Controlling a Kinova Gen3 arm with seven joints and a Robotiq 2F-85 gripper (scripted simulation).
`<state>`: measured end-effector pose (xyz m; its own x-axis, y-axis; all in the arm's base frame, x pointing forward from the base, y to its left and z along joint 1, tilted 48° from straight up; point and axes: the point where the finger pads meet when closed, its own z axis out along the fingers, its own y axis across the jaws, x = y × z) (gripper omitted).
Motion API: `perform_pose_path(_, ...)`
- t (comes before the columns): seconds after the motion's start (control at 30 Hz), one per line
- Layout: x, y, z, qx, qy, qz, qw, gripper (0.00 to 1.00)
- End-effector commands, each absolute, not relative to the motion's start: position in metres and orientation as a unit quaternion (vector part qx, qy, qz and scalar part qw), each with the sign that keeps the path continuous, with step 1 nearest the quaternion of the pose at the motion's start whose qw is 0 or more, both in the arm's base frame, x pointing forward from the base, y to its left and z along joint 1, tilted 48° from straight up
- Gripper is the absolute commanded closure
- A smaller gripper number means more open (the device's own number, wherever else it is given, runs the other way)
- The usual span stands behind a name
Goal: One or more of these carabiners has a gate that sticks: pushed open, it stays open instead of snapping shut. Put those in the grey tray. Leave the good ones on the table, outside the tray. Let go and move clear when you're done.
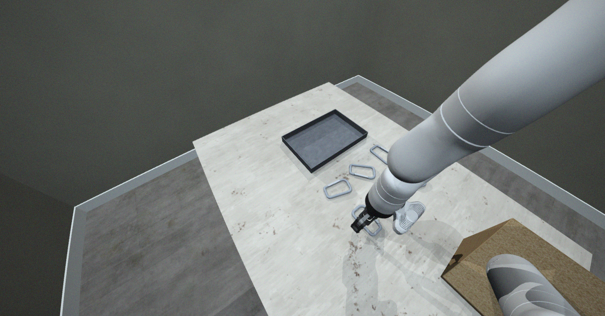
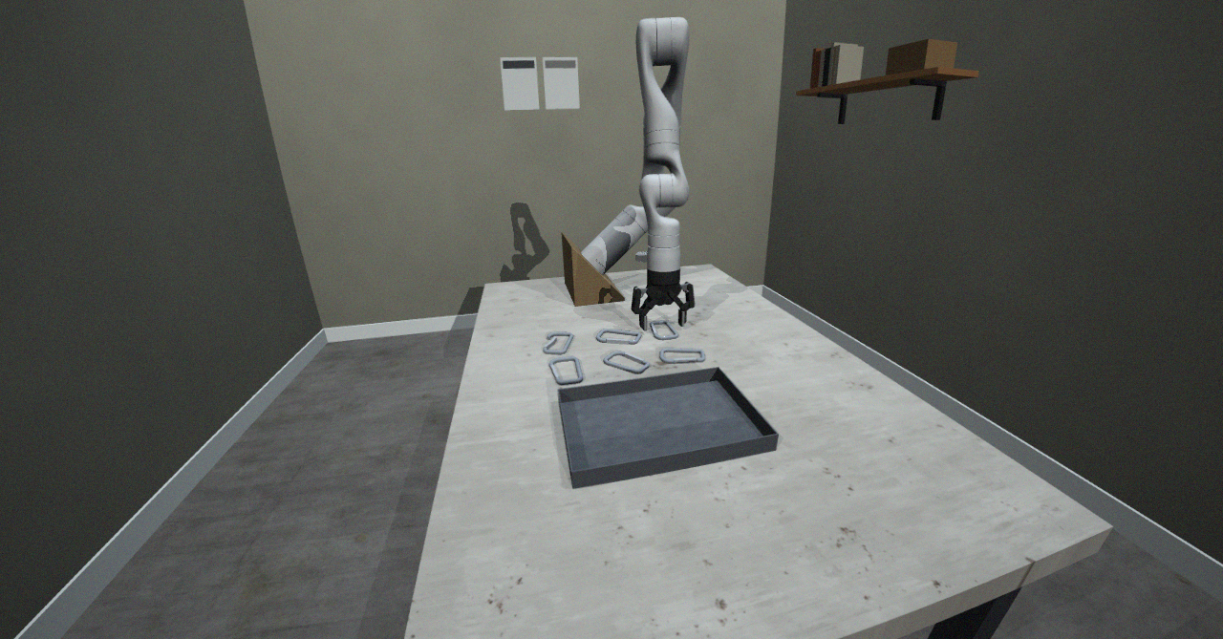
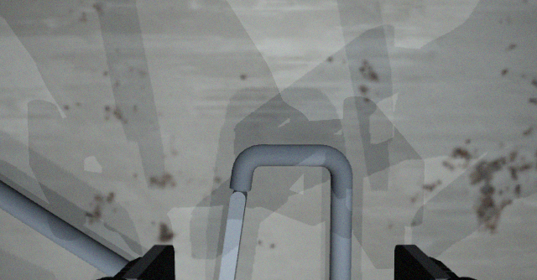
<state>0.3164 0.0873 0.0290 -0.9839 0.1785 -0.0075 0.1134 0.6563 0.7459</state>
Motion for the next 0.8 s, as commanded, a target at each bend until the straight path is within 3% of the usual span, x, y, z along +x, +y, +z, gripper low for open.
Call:
perform_pose_path(0.0, 0.317, 0.087, 0.029, 0.081, 0.909, 0.406, 0.040, 0.00)
perform_pose_path(0.2, 0.317, 0.087, 0.029, 0.081, 0.909, 0.406, 0.040, 0.00)
perform_pose_path(0.23, 0.307, 0.037, 0.077, 0.081, 0.909, 0.406, 0.040, 0.00)
perform_pose_path(0.77, 0.305, 0.029, 0.086, 0.081, 0.909, 0.406, 0.040, 0.00)
